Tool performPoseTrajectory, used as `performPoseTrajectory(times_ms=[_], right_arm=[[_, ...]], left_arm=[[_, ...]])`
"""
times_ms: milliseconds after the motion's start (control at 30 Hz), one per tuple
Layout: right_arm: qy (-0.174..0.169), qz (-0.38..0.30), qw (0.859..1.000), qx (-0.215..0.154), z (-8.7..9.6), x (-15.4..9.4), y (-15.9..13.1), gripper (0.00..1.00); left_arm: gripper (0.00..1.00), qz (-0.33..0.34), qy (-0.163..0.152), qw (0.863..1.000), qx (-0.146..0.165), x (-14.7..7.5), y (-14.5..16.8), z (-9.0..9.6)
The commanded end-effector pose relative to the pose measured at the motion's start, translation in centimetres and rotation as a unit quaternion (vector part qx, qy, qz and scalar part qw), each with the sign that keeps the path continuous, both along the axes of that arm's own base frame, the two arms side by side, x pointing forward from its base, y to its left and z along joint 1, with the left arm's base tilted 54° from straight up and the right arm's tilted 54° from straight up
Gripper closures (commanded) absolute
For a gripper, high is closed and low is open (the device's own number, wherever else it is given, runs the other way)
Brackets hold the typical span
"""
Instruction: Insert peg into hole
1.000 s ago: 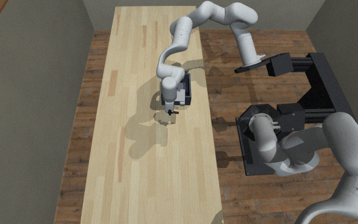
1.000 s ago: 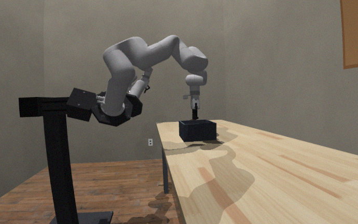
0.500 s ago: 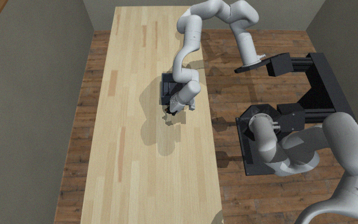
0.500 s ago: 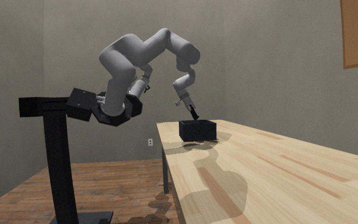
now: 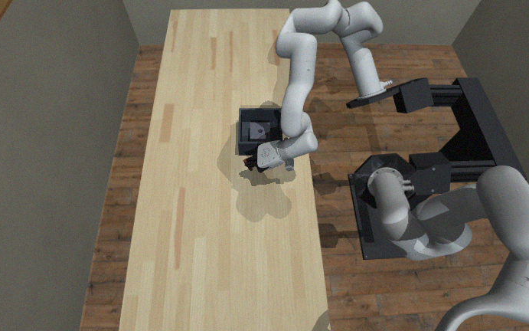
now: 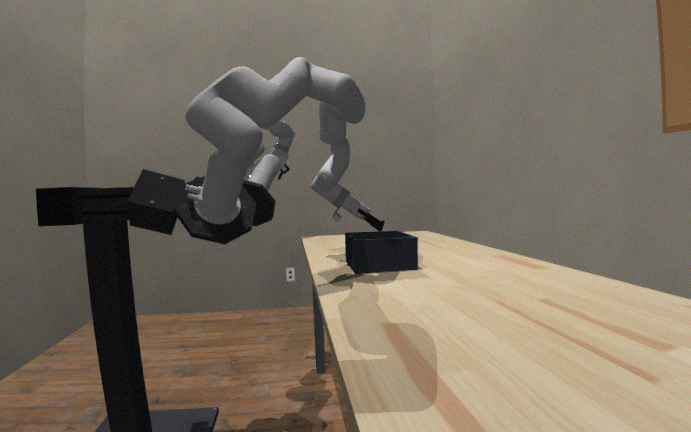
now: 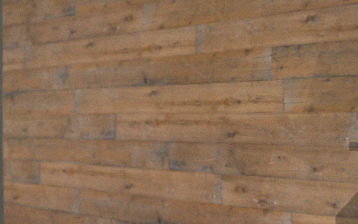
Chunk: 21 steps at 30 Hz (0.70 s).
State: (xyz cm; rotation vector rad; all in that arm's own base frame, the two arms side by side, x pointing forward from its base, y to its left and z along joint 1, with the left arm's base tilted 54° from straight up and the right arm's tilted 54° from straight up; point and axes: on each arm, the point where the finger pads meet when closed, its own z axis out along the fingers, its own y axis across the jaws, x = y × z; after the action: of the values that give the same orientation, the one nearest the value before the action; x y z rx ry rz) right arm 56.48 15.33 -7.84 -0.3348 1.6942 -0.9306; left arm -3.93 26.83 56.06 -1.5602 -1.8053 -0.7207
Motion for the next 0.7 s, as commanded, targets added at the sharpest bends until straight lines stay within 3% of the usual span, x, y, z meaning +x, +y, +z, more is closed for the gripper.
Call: performPoseTrajectory(times_ms=[0, 333, 667], right_arm=[[-0.049, 0.050, 0.997, -0.010, -0.01, 0.00, 0.04, 1.00], [-0.097, 0.104, 0.989, -0.028, 0.00, 0.01, 0.04, 1.00], [-0.104, 0.112, 0.988, -0.030, 0.01, 0.00, 0.07, 1.00]], left_arm=[[0.00, 0.000, -0.001, 1.000, 0.002, -0.03, -0.06, 0.15], [0.00, 0.000, -0.001, 1.000, 0.002, -0.03, -0.06, 0.15], [0.00, 0.000, -0.001, 1.000, 0.002, -0.03, -0.06, 0.15]])
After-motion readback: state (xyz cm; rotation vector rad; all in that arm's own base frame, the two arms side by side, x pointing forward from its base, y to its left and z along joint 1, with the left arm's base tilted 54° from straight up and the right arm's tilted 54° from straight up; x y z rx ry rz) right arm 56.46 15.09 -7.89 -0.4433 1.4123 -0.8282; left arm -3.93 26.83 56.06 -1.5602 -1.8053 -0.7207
